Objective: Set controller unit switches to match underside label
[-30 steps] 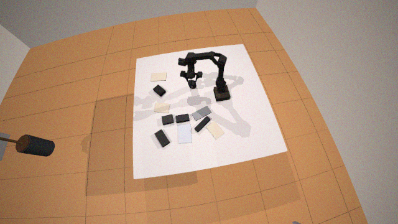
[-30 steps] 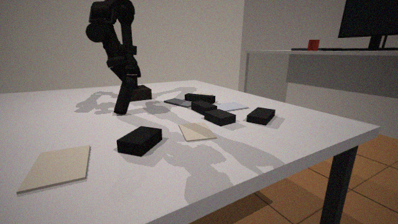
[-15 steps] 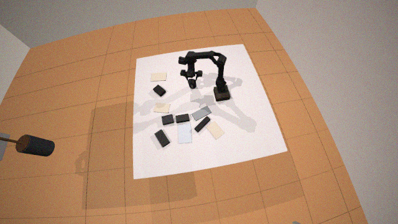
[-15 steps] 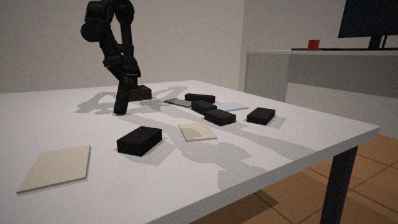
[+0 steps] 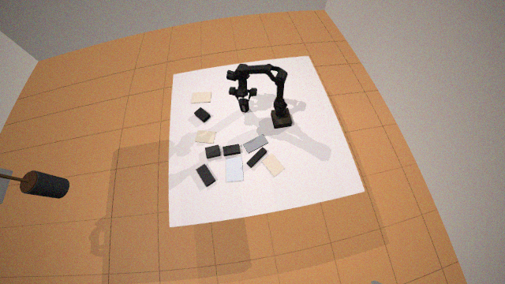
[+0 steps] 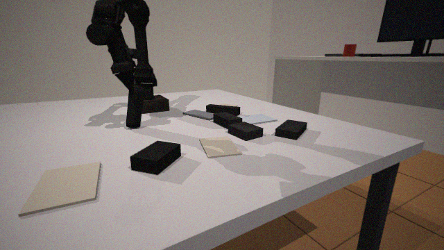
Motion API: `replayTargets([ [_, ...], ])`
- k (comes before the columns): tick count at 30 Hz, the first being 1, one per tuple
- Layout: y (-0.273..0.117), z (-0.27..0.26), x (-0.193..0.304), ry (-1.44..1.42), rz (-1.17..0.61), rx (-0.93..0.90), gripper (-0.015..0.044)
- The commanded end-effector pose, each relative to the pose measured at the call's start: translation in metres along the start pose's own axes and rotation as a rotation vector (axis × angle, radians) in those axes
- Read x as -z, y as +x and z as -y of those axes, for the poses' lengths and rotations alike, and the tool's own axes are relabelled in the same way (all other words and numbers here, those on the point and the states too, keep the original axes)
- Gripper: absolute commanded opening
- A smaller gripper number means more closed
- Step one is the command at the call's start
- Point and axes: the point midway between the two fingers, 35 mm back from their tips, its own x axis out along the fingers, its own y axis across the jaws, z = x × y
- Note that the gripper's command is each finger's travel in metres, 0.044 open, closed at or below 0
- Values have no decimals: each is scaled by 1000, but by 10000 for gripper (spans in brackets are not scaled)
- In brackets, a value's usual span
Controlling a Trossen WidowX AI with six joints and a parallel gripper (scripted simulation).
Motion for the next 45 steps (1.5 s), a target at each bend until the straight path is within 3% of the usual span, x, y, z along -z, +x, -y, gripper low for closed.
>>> replayTargets([
  [1,-1,1,7,-1,-27,2,337],
  [45,-6,1,40,-1,-133,2,338],
])
